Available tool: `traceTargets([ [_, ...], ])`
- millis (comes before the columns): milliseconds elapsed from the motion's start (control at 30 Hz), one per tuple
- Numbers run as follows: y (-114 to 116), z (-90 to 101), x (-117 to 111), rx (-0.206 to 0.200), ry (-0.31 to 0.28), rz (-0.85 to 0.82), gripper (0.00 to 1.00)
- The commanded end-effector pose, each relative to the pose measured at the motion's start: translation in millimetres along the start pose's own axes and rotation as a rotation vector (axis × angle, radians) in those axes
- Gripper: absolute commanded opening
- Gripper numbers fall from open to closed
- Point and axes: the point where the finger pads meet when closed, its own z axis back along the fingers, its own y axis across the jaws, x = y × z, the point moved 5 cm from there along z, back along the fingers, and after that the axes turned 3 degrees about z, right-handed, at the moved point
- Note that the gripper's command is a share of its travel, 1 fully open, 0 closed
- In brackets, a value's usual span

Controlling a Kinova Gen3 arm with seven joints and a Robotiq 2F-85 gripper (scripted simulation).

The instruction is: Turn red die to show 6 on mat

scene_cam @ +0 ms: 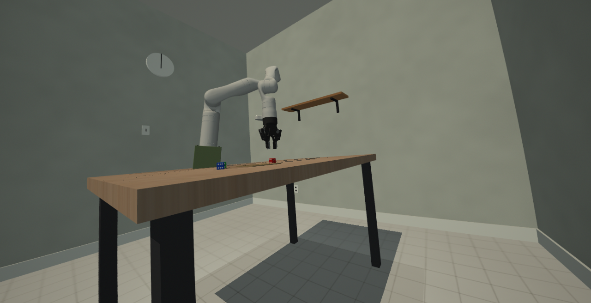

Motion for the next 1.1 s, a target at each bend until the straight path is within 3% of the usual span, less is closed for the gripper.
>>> traceTargets([
  [0, -1.8, -4.3, -0.2, -0.004, 0.002, -0.002, 0.41],
  [1067, -0.9, -37.2, 0.2, -0.004, 0.002, -0.002, 0.41],
])
